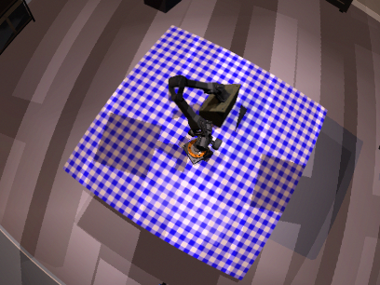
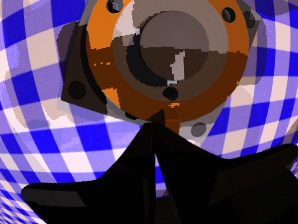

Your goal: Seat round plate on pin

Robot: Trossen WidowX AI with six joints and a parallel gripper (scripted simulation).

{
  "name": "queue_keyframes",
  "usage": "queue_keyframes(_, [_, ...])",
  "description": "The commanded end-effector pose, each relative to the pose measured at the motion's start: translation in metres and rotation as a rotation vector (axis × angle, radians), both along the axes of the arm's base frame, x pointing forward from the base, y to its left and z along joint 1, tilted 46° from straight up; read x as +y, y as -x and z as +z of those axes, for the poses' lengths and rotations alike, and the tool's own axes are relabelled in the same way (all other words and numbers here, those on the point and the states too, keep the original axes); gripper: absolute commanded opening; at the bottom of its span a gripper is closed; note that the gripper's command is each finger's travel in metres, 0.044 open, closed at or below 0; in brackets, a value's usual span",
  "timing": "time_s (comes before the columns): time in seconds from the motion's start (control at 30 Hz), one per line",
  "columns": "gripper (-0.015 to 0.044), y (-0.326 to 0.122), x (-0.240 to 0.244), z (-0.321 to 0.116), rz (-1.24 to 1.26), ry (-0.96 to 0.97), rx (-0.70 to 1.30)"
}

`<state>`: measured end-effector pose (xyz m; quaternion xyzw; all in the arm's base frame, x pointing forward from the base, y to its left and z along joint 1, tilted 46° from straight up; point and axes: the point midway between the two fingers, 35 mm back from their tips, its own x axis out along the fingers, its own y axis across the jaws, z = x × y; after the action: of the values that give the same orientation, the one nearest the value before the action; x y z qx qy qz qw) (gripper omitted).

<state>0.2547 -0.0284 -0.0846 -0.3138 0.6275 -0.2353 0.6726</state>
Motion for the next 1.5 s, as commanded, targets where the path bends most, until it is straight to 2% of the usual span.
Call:
queue_keyframes(0.0, [0.0,0.0,-0.004,0.005,-0.004,0.005,-0.006])
queue_keyframes(1.47, [0.0,-0.018,-0.034,0.045,-0.004,0.008,-0.007])
